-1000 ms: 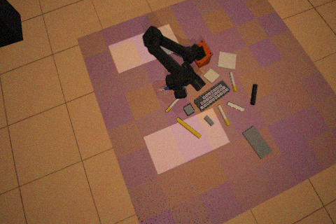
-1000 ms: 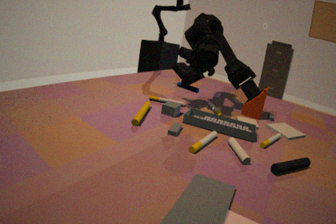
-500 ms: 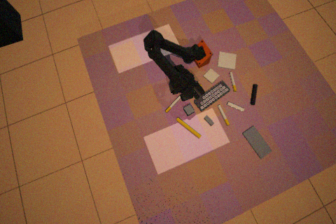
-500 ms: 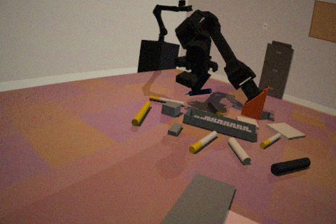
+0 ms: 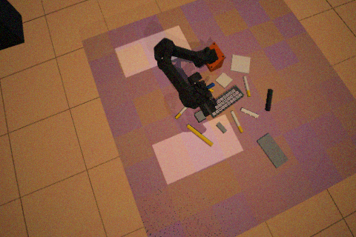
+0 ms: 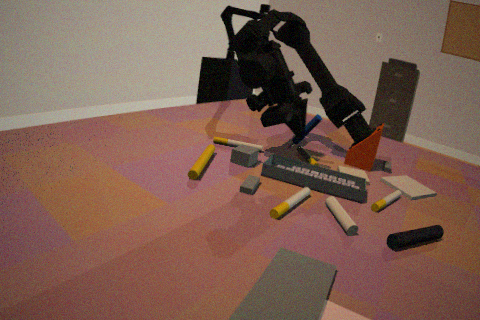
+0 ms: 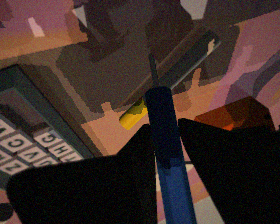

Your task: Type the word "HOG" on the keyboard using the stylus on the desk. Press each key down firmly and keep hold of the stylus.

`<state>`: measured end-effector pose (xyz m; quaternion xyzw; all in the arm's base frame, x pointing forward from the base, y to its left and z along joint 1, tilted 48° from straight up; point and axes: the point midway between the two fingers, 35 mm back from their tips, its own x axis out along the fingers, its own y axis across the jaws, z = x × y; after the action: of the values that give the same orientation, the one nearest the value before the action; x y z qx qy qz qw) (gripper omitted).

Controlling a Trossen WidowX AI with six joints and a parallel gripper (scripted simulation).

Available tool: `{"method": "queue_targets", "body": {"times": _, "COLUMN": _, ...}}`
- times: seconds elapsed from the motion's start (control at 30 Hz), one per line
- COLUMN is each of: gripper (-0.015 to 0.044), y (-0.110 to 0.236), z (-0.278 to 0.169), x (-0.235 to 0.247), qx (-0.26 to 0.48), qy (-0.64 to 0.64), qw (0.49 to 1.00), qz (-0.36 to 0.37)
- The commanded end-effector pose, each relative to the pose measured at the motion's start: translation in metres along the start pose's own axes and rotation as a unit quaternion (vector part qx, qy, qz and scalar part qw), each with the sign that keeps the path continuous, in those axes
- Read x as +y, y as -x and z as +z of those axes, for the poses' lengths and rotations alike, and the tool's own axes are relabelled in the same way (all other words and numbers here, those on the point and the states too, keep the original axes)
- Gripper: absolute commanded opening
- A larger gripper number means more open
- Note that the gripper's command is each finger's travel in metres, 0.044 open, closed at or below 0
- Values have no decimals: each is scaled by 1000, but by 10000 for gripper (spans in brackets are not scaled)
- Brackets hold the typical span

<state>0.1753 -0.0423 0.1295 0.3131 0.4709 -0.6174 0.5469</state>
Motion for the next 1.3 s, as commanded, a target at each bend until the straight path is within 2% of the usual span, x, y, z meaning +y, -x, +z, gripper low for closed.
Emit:
{"method": "queue_targets", "body": {"times": 0.0, "gripper": 0, "y": 9, "z": -17, "x": 15, "qx": 77, "qy": 33, "qw": 996, "qz": 15}}
{"method": "queue_targets", "body": {"times": 0.4, "gripper": 0, "y": 44, "z": -54, "x": 57, "qx": 263, "qy": 122, "qw": 953, "qz": 89}}
{"method": "queue_targets", "body": {"times": 0.67, "gripper": 0, "y": 43, "z": -55, "x": 58, "qx": 265, "qy": 124, "qw": 952, "qz": 90}}
{"method": "queue_targets", "body": {"times": 0.97, "gripper": 0, "y": 16, "z": -39, "x": 68, "qx": 264, "qy": 123, "qw": 952, "qz": 90}}
{"method": "queue_targets", "body": {"times": 1.2, "gripper": 0, "y": 15, "z": -39, "x": 68, "qx": 264, "qy": 123, "qw": 952, "qz": 90}}
{"method": "queue_targets", "body": {"times": 1.27, "gripper": 53, "y": 13, "z": -38, "x": 68, "qx": 264, "qy": 123, "qw": 952, "qz": 90}}
